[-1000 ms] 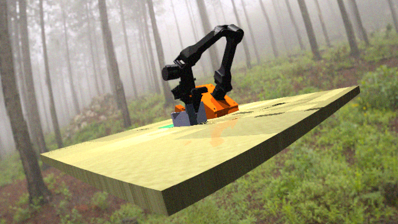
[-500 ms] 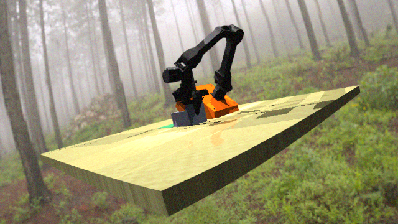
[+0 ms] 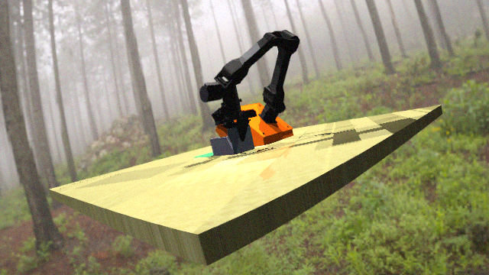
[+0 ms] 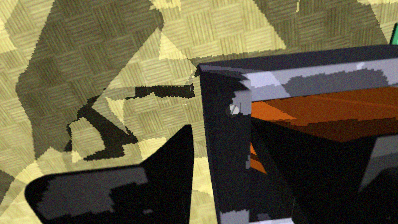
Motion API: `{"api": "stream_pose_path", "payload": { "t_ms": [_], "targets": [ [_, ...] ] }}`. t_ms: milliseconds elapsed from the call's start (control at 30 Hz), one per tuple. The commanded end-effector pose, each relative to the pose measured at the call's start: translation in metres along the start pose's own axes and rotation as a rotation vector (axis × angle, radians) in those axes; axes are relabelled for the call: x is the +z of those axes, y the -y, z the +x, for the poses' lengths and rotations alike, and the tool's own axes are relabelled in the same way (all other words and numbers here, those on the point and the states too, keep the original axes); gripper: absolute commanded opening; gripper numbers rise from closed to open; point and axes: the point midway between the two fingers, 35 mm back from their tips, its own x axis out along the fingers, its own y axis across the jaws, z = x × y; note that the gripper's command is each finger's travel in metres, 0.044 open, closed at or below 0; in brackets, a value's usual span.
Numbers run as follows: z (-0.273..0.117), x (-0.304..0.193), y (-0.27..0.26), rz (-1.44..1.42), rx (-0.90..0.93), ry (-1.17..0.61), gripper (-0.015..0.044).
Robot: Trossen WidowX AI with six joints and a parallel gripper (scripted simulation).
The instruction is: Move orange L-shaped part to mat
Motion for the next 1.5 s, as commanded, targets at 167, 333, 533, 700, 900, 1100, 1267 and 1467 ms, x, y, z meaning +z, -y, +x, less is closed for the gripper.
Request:
{"api": "stream_pose_path", "payload": {
  "t_ms": [167,333,533,700,900,1100,1267,1467],
  "targets": [
    [-0.012,-0.002,-0.011,0.008,0.000,-0.006,0.0180],
    [-0.025,0.001,-0.009,0.009,-0.004,-0.004,0.0180],
    [-0.098,0.001,0.001,0.010,-0.007,-0.006,0.0180],
    [-0.108,-0.001,0.002,0.009,-0.004,-0.007,0.0180],
    [-0.105,0.000,0.002,0.016,0.000,0.000,0.0180],
    [-0.105,0.000,0.002,0.016,0.000,0.000,0.0180],
    [-0.105,0.000,0.002,0.016,0.000,0.000,0.0180],
    [-0.105,0.000,0.002,0.016,0.000,0.000,0.0180]
  ]
}}
